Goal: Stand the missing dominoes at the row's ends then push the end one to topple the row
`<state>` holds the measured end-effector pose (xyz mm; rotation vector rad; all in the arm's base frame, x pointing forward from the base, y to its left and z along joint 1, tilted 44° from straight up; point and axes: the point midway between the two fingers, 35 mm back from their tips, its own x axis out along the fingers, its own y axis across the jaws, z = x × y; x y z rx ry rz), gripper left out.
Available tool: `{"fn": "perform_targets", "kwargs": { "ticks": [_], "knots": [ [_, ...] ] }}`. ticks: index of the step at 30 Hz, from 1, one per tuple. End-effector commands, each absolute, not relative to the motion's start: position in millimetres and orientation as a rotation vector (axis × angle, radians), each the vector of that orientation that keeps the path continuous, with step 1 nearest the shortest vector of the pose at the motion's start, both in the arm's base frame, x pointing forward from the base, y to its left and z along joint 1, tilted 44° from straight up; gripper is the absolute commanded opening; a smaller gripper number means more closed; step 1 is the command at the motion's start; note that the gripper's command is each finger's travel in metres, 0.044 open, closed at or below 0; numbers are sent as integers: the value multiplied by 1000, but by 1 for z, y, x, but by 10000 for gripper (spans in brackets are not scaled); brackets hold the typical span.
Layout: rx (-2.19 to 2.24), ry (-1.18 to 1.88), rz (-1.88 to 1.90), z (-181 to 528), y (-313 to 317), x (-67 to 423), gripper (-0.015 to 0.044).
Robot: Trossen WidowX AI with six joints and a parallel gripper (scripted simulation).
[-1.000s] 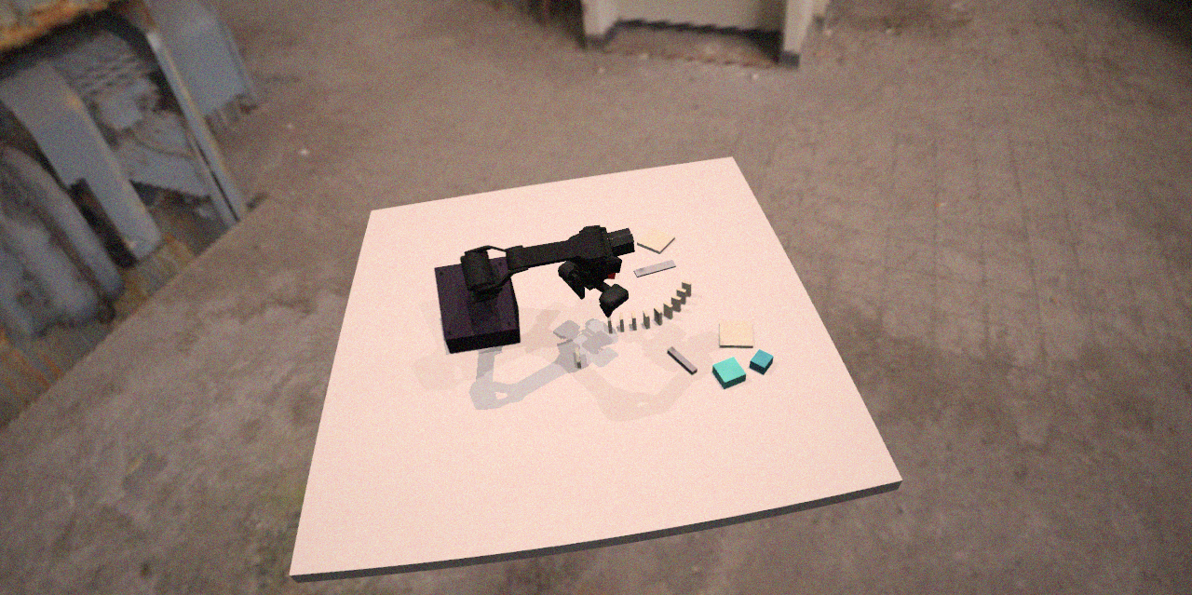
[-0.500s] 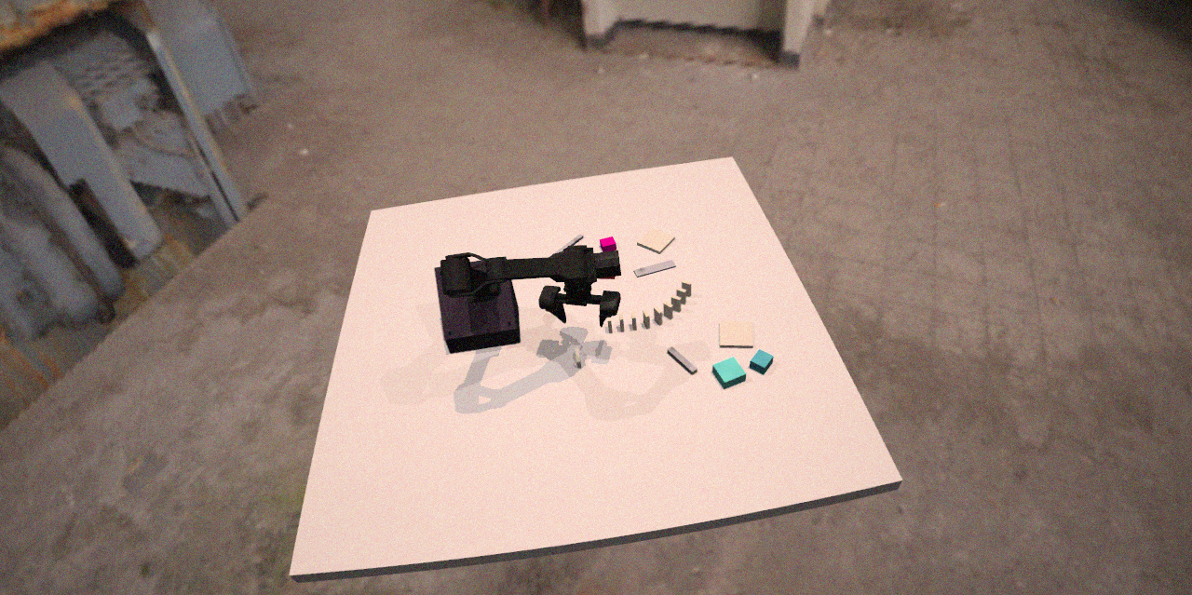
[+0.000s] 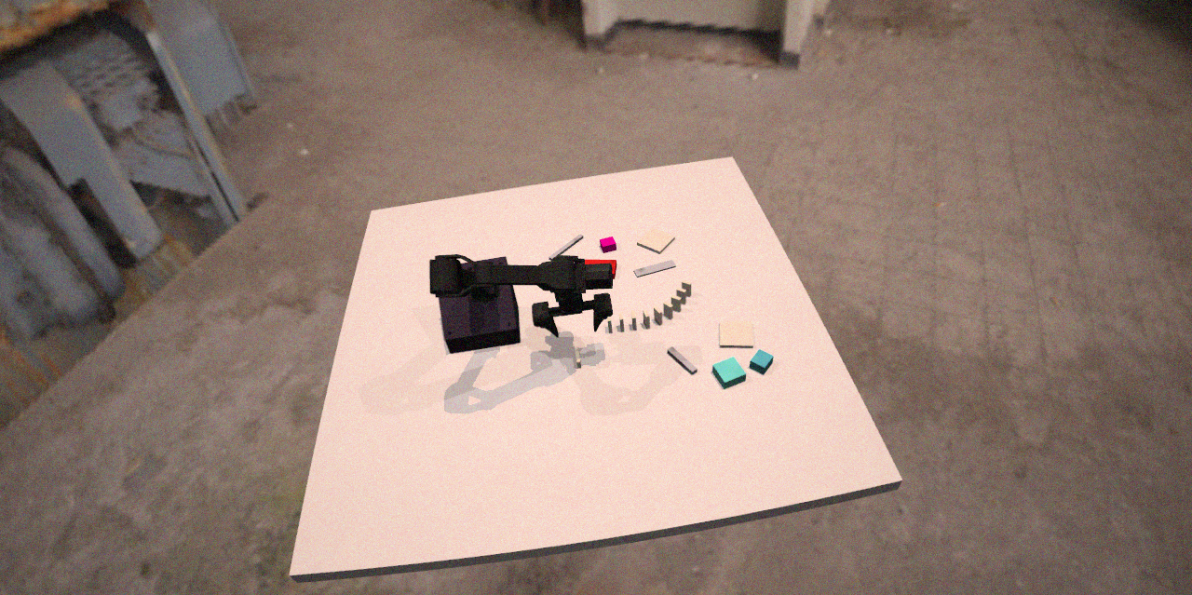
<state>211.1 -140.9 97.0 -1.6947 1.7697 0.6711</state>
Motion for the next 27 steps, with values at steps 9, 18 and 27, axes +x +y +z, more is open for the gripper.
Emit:
{"fn": "perform_targets", "kwargs": {
  "ticks": [9, 18, 27],
  "knots": [
    [-1703, 1778, 687, 51, -185, 204, 440],
    [-1703, 1779, 687, 46, -190, 204, 440],
    [-1704, 1779, 686, 40, -196, 204, 440]
  ]
}}
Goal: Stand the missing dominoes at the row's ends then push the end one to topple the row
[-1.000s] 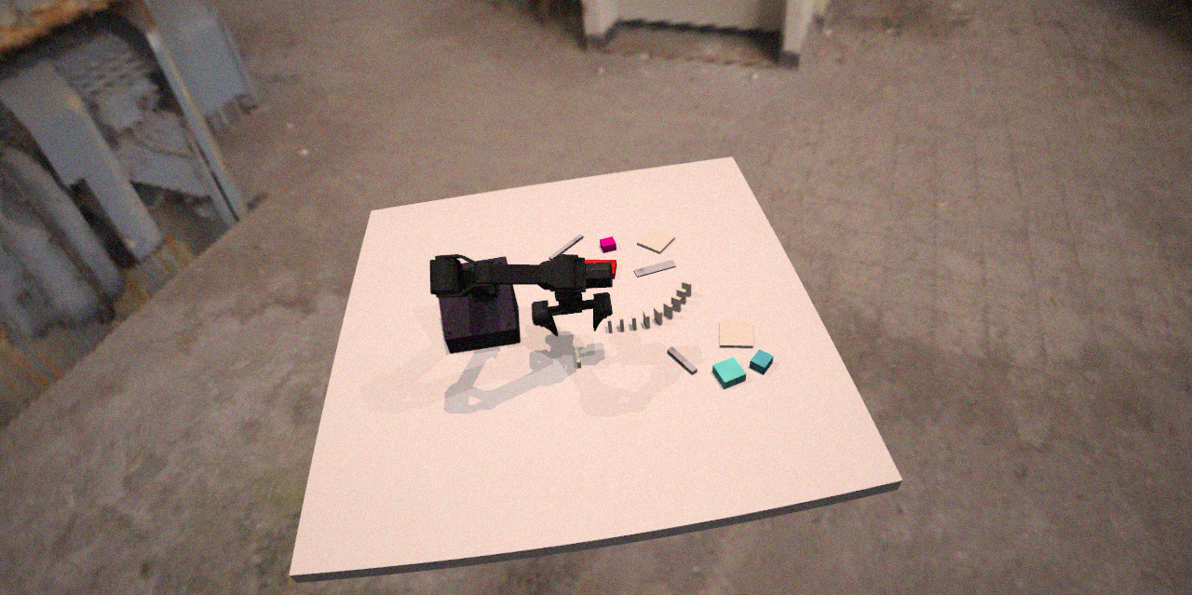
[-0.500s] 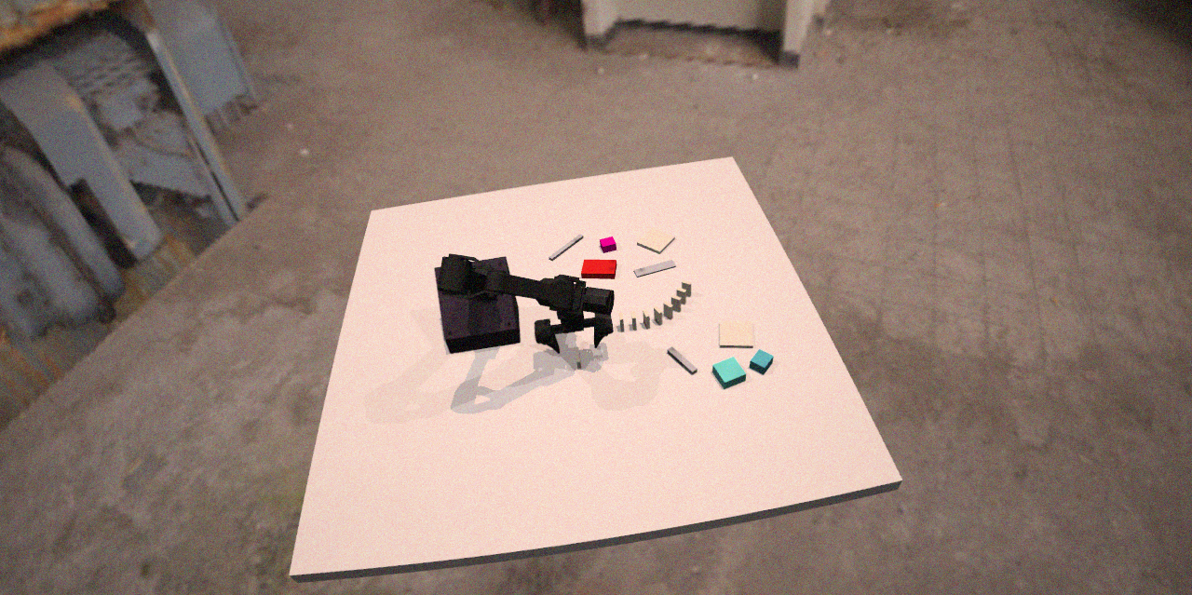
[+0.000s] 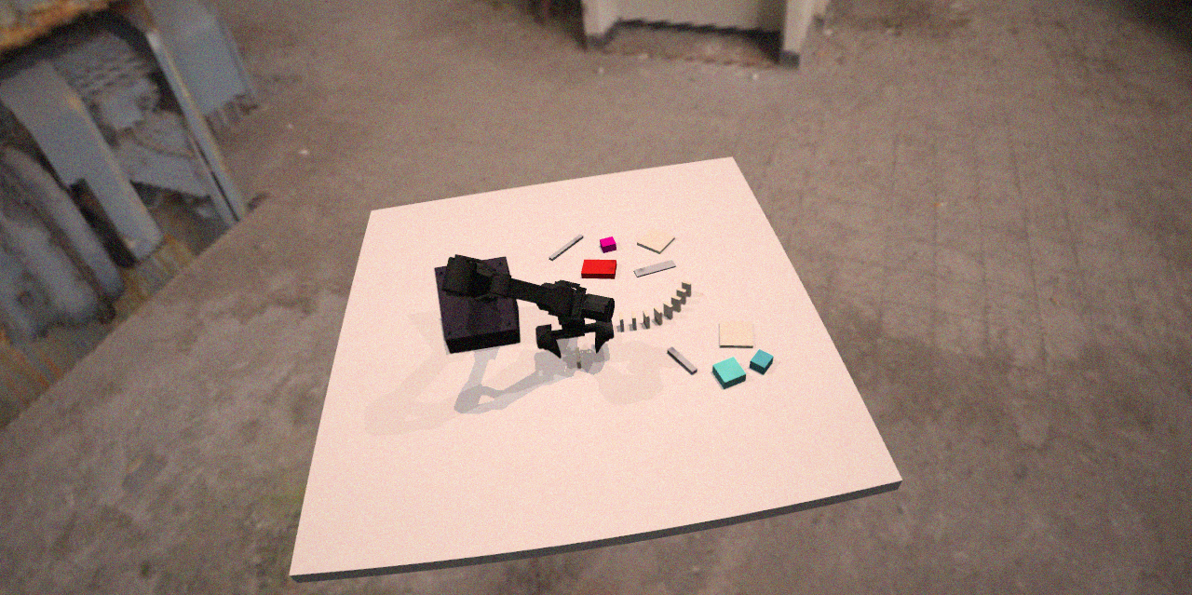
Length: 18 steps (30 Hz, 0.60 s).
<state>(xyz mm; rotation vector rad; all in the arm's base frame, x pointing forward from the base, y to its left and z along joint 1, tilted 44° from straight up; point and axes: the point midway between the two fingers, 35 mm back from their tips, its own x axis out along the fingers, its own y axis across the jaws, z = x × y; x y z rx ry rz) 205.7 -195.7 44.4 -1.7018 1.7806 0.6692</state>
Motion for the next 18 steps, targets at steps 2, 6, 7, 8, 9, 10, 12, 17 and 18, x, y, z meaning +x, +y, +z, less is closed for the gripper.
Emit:
{"fn": "perform_targets", "kwargs": {
  "ticks": [2, 6, 7, 8, 9, 10, 12, 17, 18],
  "knots": [
    [-1704, 1779, 686, 40, -196, 204, 440],
    [-1704, 1779, 686, 40, -196, 204, 387],
    [-1704, 1779, 686, 40, -196, 204, 361],
    [-1704, 1779, 686, 40, -196, 204, 335],
    [-1704, 1779, 686, 40, -196, 204, 309],
    [-1704, 1779, 686, 40, -196, 204, 282],
    [-1704, 1779, 686, 40, -196, 204, 230],
    [-1704, 1779, 686, 40, -196, 204, 99],
    [-1704, 1779, 686, 40, -196, 204, 72]
  ]
}}
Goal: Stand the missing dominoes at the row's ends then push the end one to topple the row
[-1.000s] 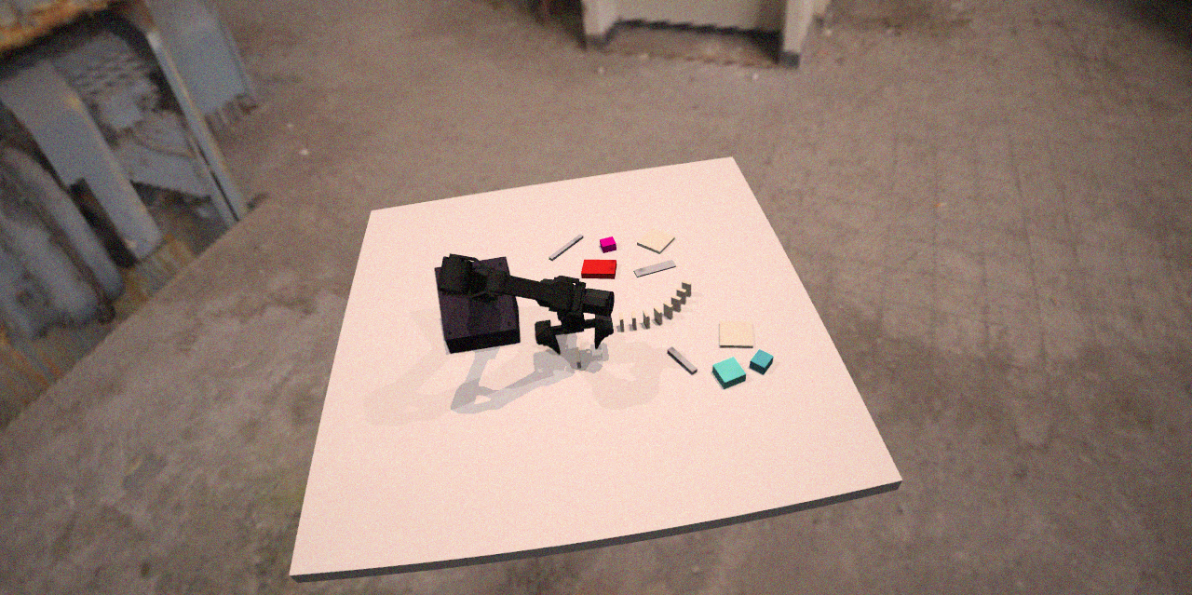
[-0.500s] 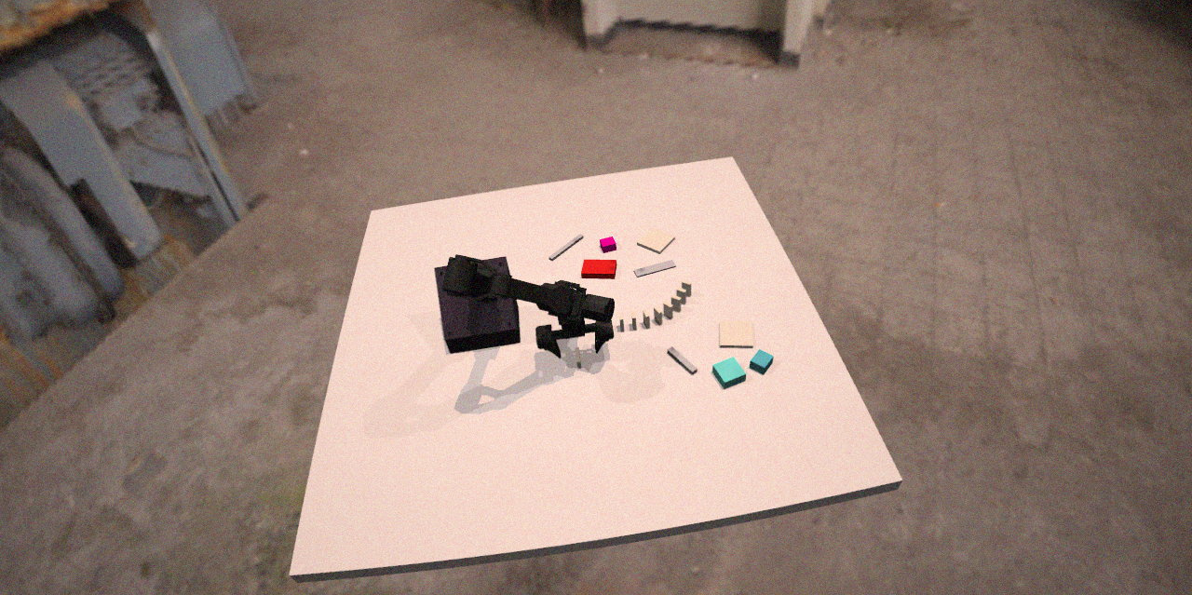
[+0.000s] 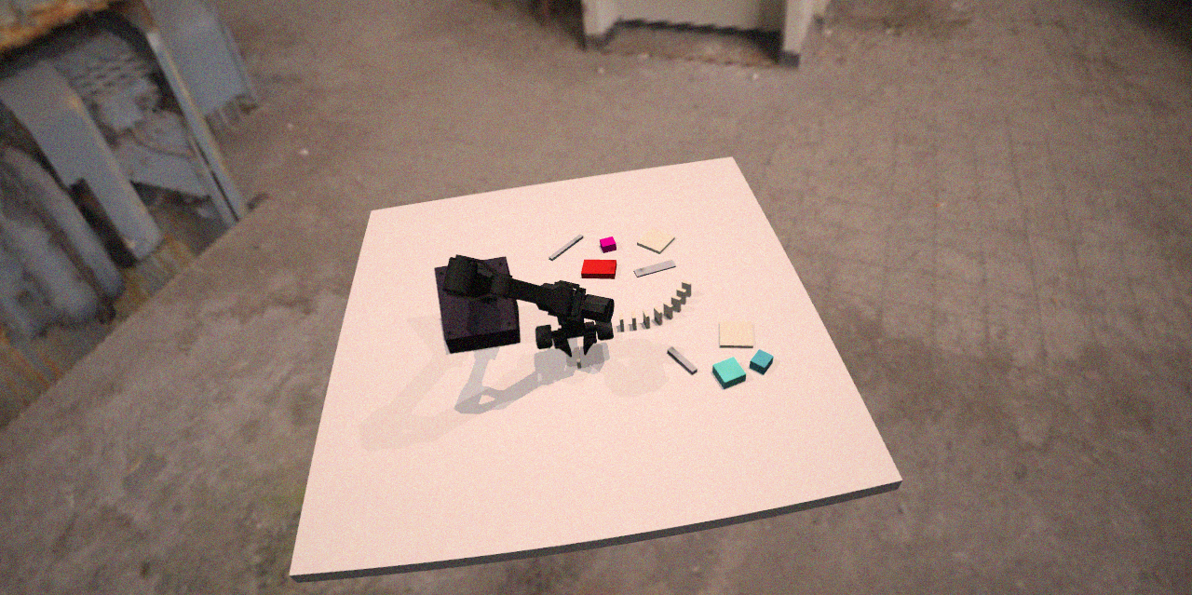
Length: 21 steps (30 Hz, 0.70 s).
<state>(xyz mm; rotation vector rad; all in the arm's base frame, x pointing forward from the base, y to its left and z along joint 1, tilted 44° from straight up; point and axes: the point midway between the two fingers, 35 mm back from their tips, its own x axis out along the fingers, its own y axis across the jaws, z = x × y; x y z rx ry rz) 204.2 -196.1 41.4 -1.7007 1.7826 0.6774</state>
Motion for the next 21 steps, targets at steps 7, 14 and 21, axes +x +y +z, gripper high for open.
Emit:
{"fn": "perform_targets", "kwargs": {
  "ticks": [7, 14, 21],
  "knots": [
    [-1704, 1779, 686, 40, -196, 204, 26],
    [-1703, 1778, 687, 66, -171, 203, 26],
    [-1699, 1775, 691, 131, -110, 201, 26]
  ]
}}
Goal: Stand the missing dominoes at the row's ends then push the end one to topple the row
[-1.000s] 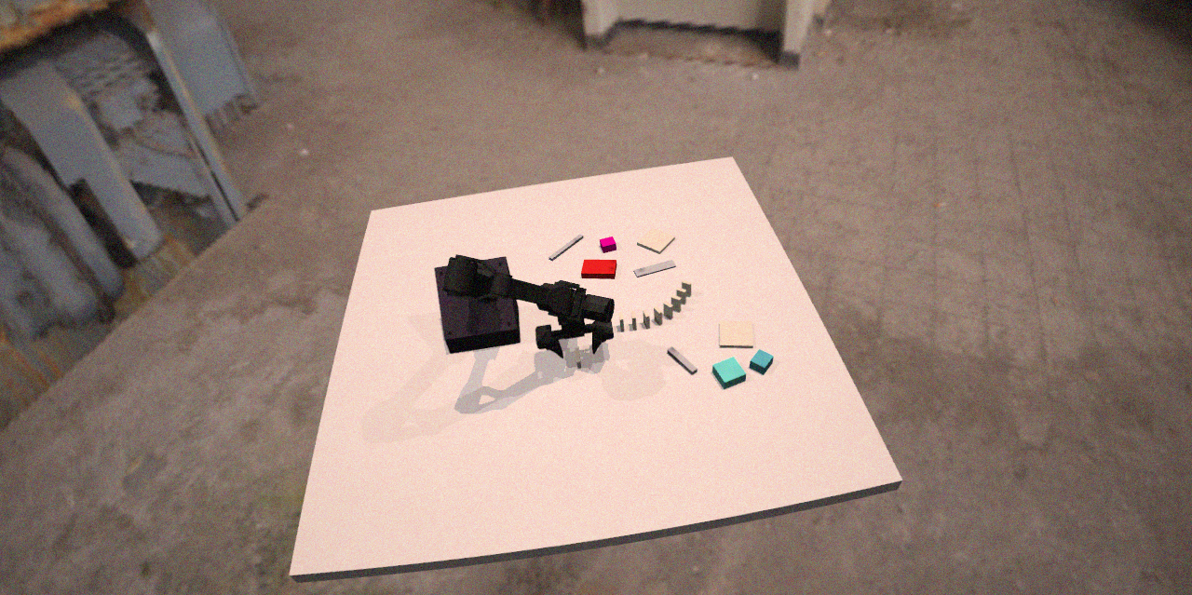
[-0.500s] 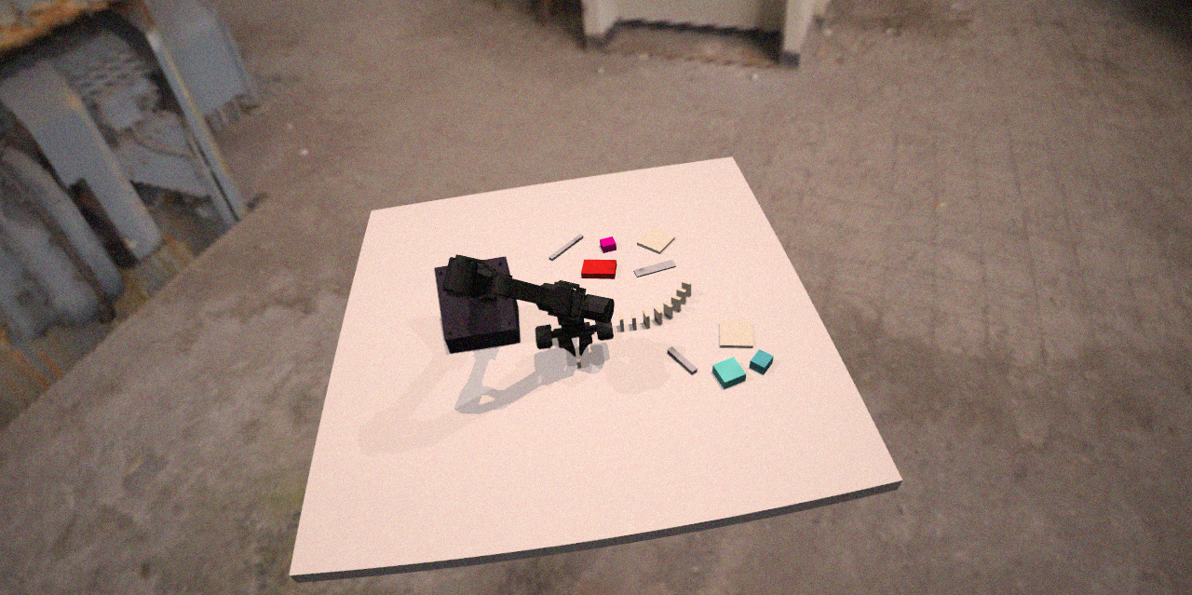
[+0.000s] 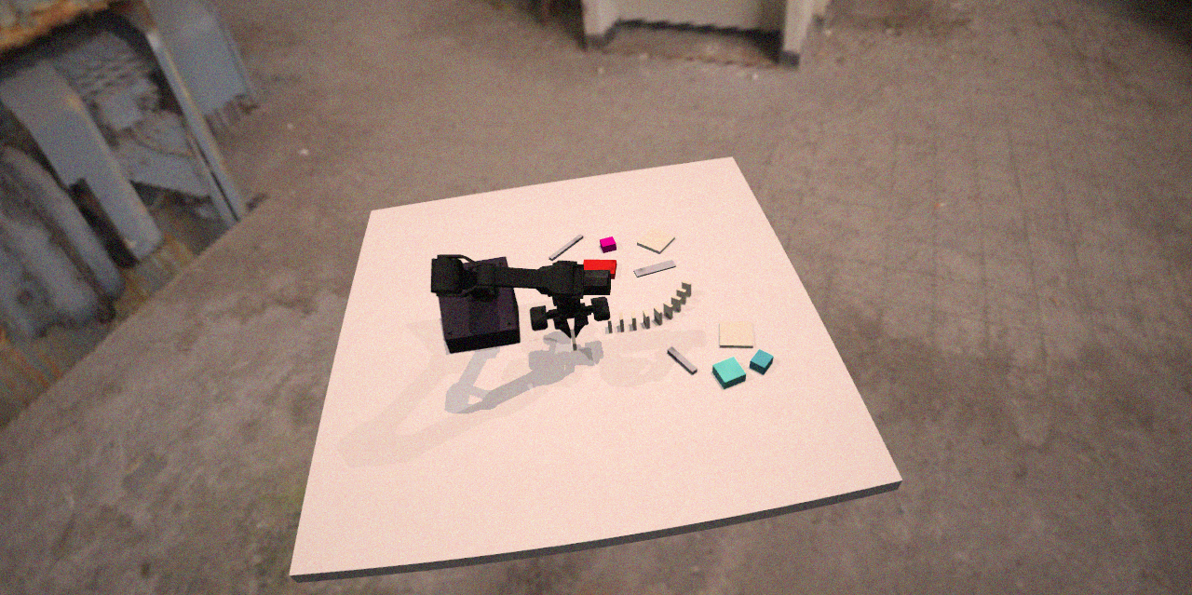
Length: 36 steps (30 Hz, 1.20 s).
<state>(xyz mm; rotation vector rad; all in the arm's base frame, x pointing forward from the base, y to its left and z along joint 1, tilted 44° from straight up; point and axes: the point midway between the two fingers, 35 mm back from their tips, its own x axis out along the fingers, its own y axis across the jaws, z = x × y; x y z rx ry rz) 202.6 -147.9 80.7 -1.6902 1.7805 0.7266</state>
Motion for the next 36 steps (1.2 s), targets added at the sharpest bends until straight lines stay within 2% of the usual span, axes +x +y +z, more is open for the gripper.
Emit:
{"fn": "perform_targets", "kwargs": {
  "ticks": [1, 15, 21, 27, 36],
  "knots": [
    [-1699, 1775, 692, 136, -105, 201, 26],
    [-1684, 1776, 672, 154, -90, 200, 26],
    [-1170, 1722, 10, 183, -120, 203, 26],
    [-585, 1493, -626, 219, -155, 196, 26],
    [-520, 1457, -691, 223, -159, 194, 26]
  ]
}}
